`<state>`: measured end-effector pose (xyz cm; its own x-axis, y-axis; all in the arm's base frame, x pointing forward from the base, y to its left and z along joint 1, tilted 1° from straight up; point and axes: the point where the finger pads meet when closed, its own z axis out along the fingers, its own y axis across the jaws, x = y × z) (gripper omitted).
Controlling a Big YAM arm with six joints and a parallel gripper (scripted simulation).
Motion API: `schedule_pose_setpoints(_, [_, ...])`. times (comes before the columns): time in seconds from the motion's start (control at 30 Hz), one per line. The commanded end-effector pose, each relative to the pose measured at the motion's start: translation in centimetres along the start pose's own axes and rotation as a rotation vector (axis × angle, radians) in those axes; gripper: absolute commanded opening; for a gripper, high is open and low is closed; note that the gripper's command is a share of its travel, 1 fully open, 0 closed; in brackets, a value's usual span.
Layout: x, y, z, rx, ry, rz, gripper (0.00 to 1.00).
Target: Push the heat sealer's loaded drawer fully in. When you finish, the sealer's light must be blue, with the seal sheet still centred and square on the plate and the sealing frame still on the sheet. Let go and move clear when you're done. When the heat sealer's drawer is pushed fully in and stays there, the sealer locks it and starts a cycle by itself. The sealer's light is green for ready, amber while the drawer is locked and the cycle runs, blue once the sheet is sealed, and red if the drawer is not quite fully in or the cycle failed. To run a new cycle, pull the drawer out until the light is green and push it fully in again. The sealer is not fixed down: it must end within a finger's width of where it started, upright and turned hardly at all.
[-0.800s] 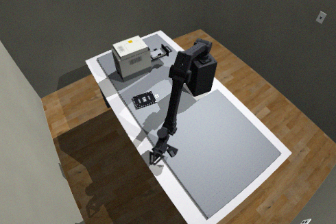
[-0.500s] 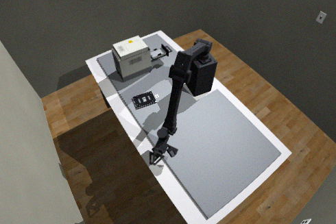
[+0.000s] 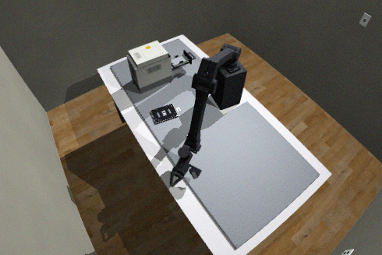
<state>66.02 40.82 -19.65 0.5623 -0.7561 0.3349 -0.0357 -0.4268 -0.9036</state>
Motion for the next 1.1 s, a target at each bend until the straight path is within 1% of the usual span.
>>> schedule_pose_setpoints(0.0, [4.6,-5.1,1.5,0.066,0.045,0.048,0.45])
schedule_pose_setpoints(0.23, [7.6,-5.0,1.8,0.072,0.048,0.037,0.45])
schedule_pose_setpoints(0.3, [7.6,-5.0,1.8,0.072,0.048,0.037,0.45])
schedule_pose_setpoints(0.33, [8.0,-5.0,1.8,0.072,0.048,0.031,0.45])
schedule_pose_setpoints(0.37, [8.0,-5.0,1.8,0.054,0.062,0.069,0.45])
schedule_pose_setpoints(0.4, [6.8,-4.1,1.2,0.018,0.054,0.091,0.45])
schedule_pose_setpoints(0.43, [6.7,-3.4,0.8,-0.012,0.061,0.116,0.45])
schedule_pose_setpoints(0.47, [7.1,-3.3,0.7,-0.031,0.075,0.14,0.45])
schedule_pose_setpoints(0.5, [8.9,-3.2,0.9,-0.029,0.097,0.151,0.45])
schedule_pose_setpoints(0.53, [10.0,-3.4,1.1,-0.021,0.106,0.153,0.45])
schedule_pose_setpoints(0.8, [13.5,-3.5,1.4,-0.001,0.108,0.141,0.45])
schedule_pose_setpoints(0.87, [13.5,-3.5,1.4,-0.001,0.108,0.141,0.45])
schedule_pose_setpoints(0.97, [14.7,-3.1,1.3,-0.002,0.108,0.126,0.45])
schedule_pose_setpoints(1.0, [15.1,-2.8,1.2,-0.022,0.128,0.174,0.45])
schedule_pose_setpoints(1.03, [14.9,-2.2,0.8,-0.049,0.135,0.2,0.45])
schedule_pose_setpoints(1.07, [14.3,-2.1,0.7,-0.068,0.138,0.222,0.45])
